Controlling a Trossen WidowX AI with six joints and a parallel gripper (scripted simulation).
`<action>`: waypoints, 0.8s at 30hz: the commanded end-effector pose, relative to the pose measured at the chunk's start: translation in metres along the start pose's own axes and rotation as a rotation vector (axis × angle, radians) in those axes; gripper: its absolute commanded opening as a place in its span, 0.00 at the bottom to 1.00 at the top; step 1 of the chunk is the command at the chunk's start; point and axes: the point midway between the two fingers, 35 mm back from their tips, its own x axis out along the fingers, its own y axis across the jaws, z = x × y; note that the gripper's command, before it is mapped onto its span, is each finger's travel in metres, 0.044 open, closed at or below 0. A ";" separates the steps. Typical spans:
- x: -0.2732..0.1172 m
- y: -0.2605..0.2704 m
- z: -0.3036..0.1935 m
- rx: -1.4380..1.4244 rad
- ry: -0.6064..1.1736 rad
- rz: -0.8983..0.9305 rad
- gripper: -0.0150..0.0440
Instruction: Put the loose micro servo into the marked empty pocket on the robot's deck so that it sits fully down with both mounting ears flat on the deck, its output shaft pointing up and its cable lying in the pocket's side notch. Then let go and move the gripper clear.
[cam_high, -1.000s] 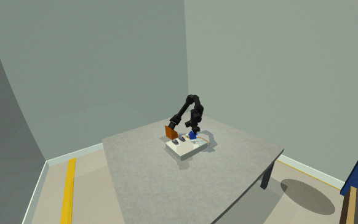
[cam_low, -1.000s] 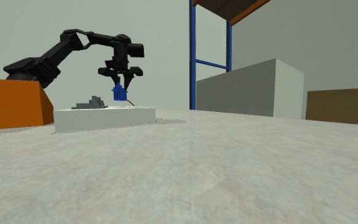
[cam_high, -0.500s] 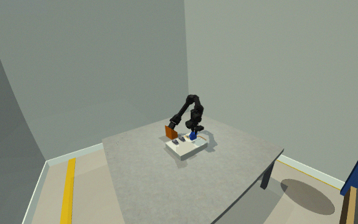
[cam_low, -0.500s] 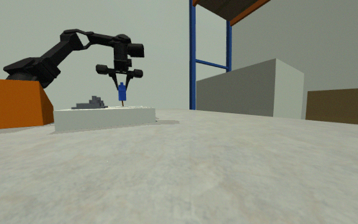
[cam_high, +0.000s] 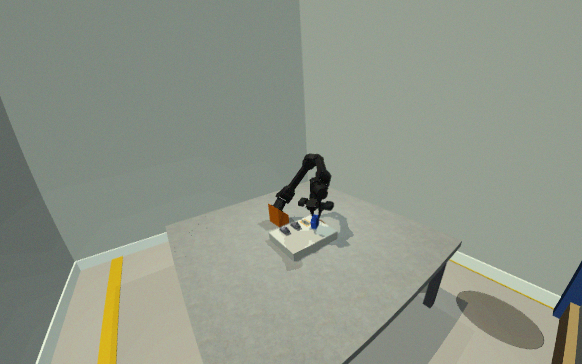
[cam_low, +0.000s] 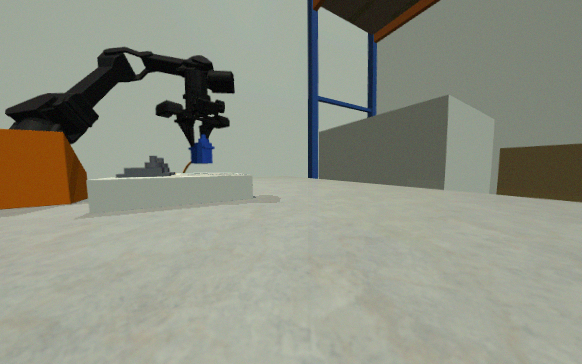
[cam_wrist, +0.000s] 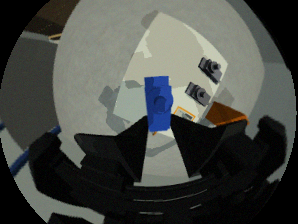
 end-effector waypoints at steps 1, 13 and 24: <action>-0.001 0.001 0.000 -0.155 0.001 0.004 0.25; -0.001 0.001 0.000 -0.572 0.000 0.004 0.25; -0.001 0.001 0.000 -0.953 -0.001 0.004 0.25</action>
